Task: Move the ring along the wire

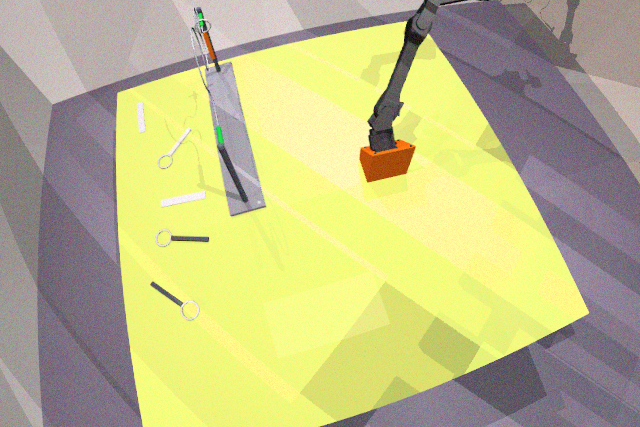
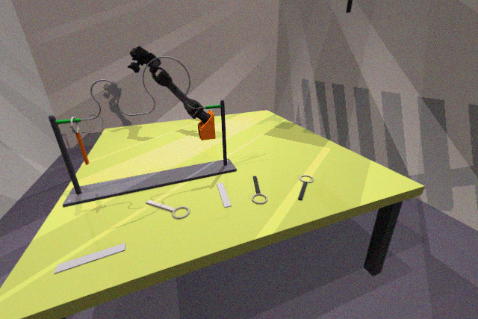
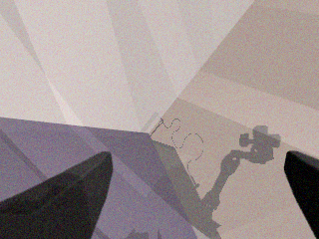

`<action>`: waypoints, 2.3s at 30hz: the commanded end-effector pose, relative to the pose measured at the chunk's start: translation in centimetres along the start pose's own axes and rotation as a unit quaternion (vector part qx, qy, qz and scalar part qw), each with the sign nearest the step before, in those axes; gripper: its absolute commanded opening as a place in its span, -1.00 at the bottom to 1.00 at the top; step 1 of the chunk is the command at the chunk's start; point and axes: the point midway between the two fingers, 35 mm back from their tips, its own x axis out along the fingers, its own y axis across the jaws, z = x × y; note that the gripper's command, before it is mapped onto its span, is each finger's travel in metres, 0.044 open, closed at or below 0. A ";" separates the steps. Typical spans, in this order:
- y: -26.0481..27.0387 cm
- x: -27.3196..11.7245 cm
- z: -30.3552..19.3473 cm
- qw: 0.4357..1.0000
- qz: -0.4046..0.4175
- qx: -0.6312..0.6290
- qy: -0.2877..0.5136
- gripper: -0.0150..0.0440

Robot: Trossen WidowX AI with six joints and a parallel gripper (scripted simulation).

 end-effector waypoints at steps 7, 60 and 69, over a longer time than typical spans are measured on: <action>-4.2 -4.1 1.5 0.997 -0.055 -0.044 0.014 0.24; -1.1 -63.7 33.8 0.545 -0.633 -0.456 0.307 0.05; 8.5 -69.0 38.3 0.413 -0.688 -0.474 0.363 0.05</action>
